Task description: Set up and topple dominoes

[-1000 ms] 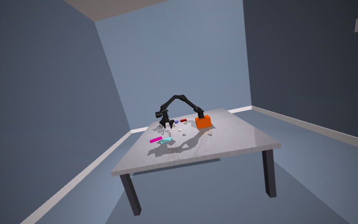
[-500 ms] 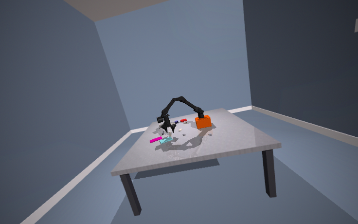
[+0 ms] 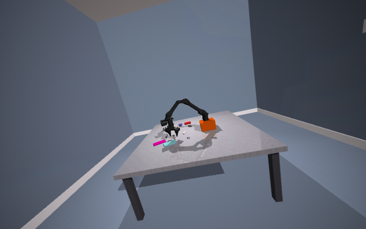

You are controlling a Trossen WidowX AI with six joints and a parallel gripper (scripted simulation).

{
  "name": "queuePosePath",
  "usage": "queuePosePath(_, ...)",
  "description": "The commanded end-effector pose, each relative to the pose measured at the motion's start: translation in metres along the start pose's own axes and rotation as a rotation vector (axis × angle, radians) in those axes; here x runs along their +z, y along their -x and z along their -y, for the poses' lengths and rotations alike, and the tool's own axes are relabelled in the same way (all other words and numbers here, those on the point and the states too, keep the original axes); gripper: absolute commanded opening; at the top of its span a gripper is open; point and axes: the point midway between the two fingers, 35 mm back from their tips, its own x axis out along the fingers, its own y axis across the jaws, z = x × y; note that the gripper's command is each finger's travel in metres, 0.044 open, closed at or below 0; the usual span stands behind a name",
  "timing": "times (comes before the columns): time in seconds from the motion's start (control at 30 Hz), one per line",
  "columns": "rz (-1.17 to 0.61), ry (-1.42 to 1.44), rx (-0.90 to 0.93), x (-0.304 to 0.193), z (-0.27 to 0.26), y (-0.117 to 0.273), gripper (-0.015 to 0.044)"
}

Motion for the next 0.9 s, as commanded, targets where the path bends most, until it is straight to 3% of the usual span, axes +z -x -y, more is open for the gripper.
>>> queuePosePath(0.0,-0.002,0.003,-0.002,-0.001,0.0,-0.003,0.0414)
queuePosePath(0.4,-0.002,0.003,-0.002,-0.001,0.0,-0.003,0.0107)
queuePosePath(0.73,-0.002,0.003,-0.002,0.0,0.0,0.0,0.0107)
queuePosePath(0.87,-0.001,0.002,0.0,0.005,0.004,0.063,0.0107)
